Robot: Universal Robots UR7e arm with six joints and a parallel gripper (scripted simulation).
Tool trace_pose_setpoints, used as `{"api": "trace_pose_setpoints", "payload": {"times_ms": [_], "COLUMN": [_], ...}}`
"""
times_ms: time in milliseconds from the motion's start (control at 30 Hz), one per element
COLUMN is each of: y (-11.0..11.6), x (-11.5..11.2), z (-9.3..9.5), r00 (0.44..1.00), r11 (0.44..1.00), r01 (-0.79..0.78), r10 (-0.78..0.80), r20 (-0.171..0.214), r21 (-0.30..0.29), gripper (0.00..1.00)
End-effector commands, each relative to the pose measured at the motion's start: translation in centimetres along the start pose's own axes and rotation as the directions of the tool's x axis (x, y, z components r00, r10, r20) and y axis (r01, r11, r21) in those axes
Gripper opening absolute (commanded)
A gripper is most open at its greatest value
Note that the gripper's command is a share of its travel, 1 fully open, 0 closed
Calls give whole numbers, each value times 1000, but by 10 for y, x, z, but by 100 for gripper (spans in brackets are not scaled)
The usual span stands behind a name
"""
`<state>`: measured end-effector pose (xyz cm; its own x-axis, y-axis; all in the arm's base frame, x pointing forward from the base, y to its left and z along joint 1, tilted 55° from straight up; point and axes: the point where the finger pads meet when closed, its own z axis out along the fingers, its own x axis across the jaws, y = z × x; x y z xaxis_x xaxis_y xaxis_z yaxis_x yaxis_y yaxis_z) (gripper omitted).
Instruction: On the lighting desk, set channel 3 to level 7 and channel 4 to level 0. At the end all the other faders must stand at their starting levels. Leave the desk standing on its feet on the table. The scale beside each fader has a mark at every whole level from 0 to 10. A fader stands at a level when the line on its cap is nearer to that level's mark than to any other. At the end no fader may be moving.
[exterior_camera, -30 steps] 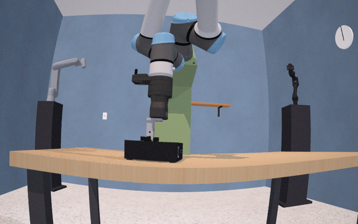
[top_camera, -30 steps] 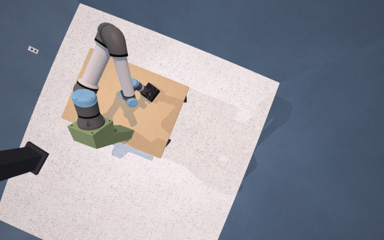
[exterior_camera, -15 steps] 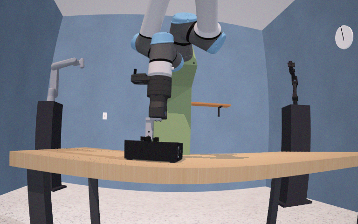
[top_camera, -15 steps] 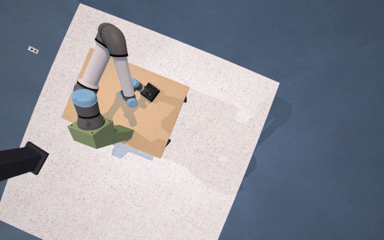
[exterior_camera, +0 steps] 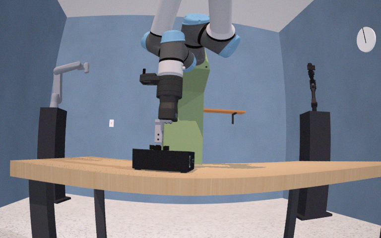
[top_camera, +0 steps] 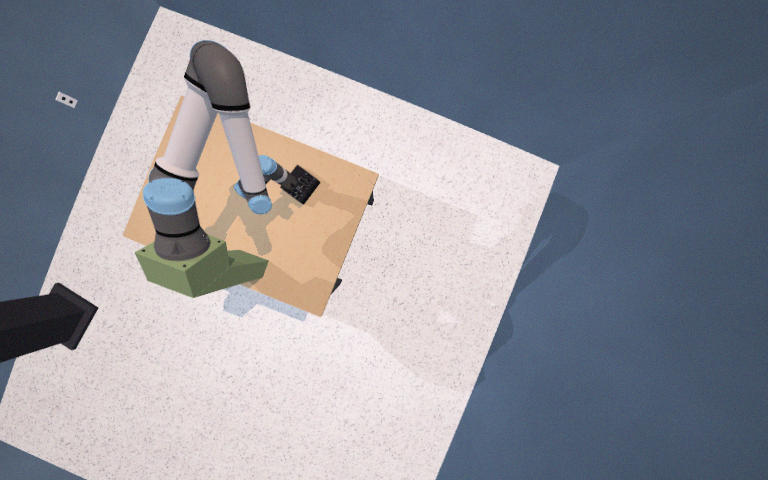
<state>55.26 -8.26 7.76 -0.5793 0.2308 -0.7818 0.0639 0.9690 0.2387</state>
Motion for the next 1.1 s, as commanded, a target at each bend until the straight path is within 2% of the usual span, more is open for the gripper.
{"api": "trace_pose_setpoints", "payload": {"times_ms": [0, 267, 1067], "y": [0, 0, 0], "x": [-1, -1, 0], "z": [-17, -25, -25], "r00": [1000, 1000, 1000], "r11": [1000, 1000, 1000], "r01": [1, 1, -16], "r10": [-1, -1, 16], "r20": [0, 0, 0], "r21": [-1, -1, -1], "gripper": [0, 0, 0]}}
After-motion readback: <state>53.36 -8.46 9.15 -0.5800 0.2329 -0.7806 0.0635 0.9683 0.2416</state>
